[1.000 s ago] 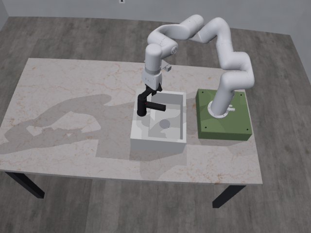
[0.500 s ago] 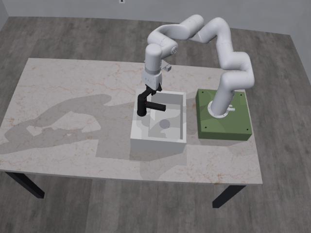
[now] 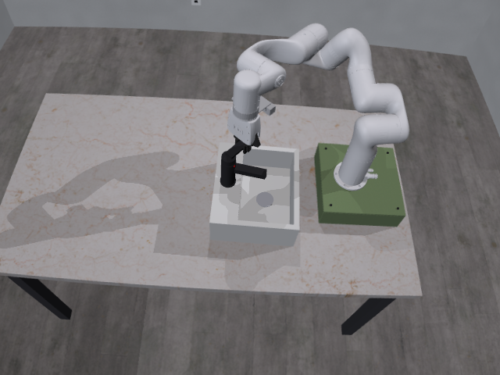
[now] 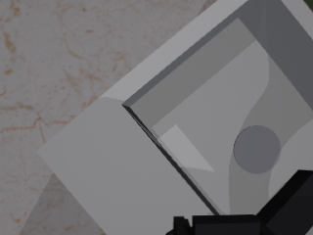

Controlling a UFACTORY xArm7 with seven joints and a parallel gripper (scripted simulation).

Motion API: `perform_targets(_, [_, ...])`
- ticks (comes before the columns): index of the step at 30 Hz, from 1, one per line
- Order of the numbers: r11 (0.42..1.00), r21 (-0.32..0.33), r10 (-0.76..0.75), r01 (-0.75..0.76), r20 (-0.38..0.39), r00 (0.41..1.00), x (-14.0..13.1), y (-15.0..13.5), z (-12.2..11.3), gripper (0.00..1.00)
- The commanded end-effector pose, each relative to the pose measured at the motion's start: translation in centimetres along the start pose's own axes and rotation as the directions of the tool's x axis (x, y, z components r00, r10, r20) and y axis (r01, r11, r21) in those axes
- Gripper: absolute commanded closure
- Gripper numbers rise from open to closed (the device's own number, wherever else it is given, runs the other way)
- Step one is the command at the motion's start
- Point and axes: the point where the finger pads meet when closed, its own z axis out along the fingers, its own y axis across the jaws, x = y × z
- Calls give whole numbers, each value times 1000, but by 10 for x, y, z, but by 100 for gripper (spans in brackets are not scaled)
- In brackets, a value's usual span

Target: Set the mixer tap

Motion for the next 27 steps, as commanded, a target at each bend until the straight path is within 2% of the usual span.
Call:
perform_targets(1, [1000, 2, 0, 0, 3, 1000, -1, 0, -2, 100])
perform_targets(27, [1000, 2, 0, 0, 3, 1000, -4, 0, -11, 100])
